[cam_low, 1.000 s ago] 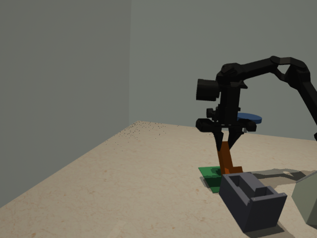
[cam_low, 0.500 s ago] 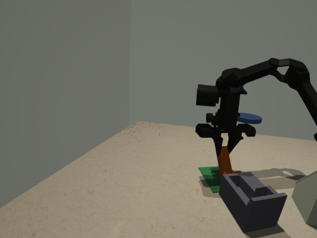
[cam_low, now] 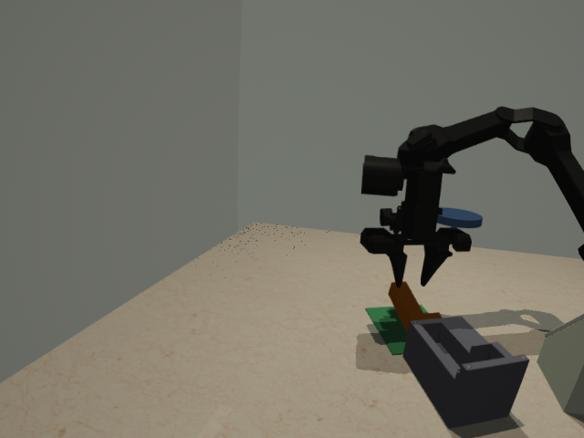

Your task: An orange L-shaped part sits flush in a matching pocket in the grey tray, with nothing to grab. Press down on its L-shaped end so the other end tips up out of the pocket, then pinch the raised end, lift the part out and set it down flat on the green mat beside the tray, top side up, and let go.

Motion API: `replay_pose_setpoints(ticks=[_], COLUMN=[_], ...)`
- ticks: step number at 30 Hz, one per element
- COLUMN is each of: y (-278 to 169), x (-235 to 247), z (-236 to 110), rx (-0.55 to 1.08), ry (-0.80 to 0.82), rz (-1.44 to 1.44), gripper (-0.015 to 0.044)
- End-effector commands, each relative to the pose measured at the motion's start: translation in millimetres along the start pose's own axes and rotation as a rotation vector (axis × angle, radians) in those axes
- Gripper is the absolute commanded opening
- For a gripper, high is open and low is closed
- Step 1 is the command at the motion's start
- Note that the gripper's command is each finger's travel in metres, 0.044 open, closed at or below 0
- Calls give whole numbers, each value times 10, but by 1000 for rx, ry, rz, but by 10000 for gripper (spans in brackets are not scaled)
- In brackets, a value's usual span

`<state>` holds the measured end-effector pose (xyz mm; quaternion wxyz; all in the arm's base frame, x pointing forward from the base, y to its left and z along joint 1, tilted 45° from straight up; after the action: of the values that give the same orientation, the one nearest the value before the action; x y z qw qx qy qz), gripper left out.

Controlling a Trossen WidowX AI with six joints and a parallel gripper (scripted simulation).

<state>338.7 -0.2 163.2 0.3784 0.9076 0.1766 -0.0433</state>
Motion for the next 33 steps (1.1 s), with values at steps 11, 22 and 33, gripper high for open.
replay_pose_setpoints(ticks=[11, 22, 33], y=[-3, -2, -2], x=[-1, 2, 2], z=[-884, -825, -825], rx=[-2, -8, -8], ry=[2, 12, 12], rz=[-1, -4, -4], gripper=[400, 400, 400])
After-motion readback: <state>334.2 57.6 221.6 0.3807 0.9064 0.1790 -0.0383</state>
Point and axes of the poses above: the point midway between the two fingers, 35 mm back from their tips, its own z axis out along the fingers, its own x axis across the jaws, y = z × x, the point moved 9 cm from there along -z, back along the fingers, and after that the axes turned 4 degrees about z, right-handed, at the moved point
